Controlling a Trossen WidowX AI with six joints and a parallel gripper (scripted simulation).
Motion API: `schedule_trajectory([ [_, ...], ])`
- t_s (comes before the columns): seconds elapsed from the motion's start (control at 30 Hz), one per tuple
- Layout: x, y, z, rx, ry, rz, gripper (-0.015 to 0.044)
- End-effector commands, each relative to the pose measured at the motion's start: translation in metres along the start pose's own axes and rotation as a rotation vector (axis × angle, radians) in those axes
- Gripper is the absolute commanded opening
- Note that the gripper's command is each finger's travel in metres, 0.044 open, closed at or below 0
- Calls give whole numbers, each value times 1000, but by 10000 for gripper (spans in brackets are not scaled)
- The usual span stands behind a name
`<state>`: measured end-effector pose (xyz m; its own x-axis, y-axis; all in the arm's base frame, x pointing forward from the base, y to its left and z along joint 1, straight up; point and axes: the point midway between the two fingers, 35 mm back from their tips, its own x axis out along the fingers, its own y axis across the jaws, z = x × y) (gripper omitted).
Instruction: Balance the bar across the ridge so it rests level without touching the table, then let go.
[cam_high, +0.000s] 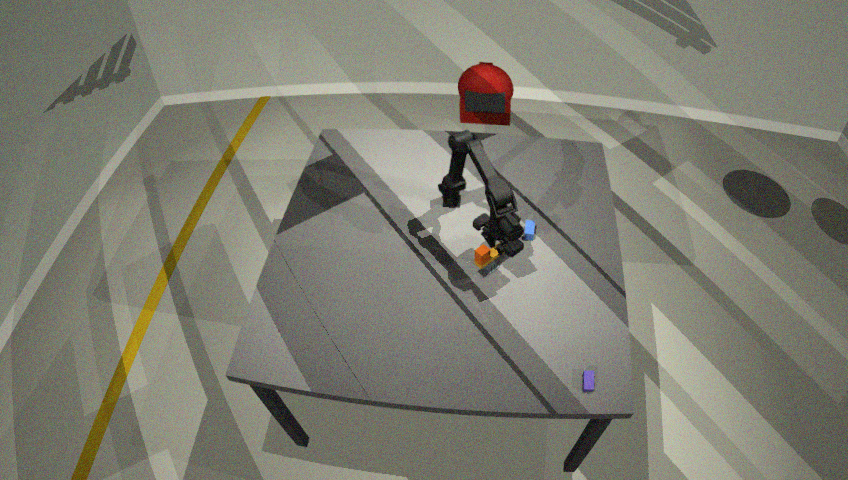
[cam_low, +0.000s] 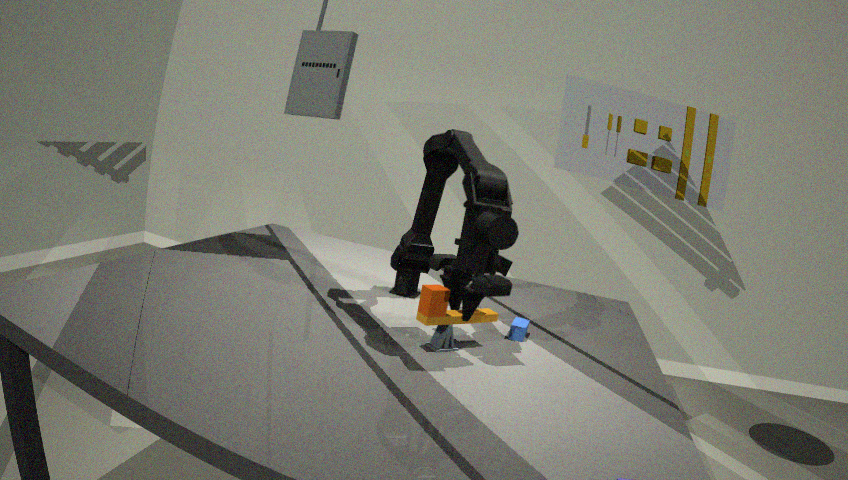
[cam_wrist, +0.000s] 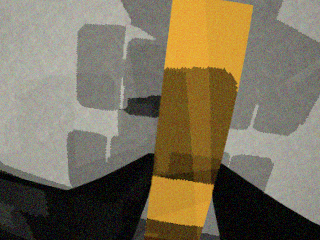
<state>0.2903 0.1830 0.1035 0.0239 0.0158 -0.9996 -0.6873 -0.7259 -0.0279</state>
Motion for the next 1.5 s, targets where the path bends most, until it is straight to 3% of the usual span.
schedule_trajectory([
  [0.0, 0, 0, 0, -1, 1, 0, 0],
  [1.07, 0, 0, 0, 0, 0, 0, 0],
  [1.27, 0, 0, 0, 0, 0, 0, 157],
  [1.47, 0, 0, 0, 0, 0, 0, 167],
])
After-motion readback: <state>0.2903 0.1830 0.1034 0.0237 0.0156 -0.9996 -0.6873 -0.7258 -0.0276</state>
